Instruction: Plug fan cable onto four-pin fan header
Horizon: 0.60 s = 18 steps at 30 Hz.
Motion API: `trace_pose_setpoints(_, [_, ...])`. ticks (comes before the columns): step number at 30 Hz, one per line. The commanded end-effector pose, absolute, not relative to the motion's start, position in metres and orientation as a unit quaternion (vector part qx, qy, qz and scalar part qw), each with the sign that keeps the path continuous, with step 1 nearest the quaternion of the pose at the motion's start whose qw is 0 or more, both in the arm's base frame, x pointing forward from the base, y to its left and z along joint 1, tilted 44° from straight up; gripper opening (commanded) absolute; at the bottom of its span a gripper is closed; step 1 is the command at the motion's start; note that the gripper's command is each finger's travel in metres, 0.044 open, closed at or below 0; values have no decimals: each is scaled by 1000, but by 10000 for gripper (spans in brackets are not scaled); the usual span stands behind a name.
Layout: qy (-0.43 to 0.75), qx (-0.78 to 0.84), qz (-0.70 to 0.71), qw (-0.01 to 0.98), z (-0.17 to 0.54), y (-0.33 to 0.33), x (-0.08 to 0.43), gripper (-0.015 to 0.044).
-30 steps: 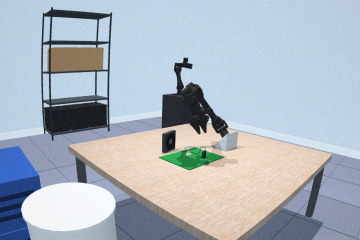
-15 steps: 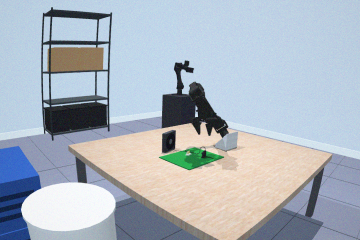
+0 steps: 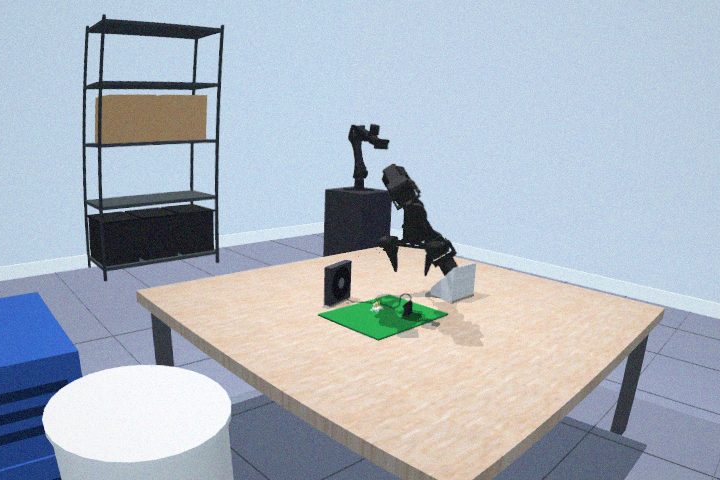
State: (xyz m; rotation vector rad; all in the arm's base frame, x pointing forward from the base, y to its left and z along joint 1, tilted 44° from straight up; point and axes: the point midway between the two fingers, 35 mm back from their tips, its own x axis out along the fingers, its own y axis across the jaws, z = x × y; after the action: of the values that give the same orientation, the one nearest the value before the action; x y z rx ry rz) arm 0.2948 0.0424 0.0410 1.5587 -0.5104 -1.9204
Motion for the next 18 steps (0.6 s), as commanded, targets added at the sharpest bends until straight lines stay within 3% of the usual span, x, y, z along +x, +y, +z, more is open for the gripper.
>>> trace_pose_setpoints(1, [-191, 582, -727, 311, 34, 36, 292, 440])
trace_pose_setpoints(7, [-192, 582, -727, 312, -4, -1, 285, 440])
trace_pose_setpoints(18, [-192, 582, -727, 312, -12, -8, 284, 440])
